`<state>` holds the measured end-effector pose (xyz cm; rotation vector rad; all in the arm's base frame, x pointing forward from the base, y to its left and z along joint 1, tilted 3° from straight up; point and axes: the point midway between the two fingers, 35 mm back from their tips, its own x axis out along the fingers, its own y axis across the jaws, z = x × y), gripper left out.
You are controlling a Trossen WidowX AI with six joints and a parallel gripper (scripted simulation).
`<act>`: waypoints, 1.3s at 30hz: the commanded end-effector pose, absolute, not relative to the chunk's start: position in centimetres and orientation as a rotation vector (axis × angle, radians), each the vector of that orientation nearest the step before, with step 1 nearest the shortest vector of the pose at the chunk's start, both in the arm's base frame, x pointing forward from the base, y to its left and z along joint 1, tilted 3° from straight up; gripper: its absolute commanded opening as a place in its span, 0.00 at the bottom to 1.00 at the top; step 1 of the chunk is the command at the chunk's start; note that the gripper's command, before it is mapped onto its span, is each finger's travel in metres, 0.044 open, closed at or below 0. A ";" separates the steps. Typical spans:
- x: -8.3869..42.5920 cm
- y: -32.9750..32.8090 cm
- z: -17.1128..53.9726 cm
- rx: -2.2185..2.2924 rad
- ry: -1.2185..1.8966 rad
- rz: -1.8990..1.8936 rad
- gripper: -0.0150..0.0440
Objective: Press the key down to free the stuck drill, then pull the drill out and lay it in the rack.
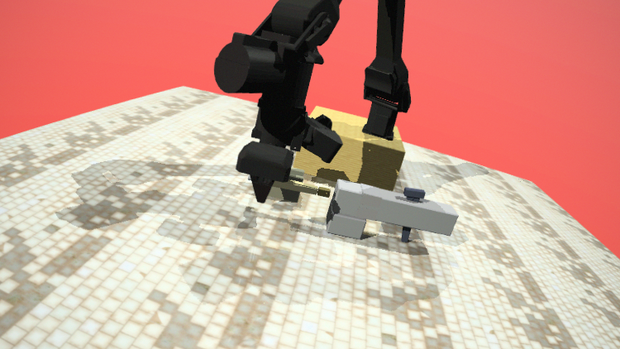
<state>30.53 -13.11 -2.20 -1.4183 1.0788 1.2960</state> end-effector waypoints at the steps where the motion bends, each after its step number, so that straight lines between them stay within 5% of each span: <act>1: 30.7 -13.7 -2.1 -1.419 1.074 1.295 0.25; 39: 30.7 -15.1 -0.6 -1.419 1.075 1.295 0.25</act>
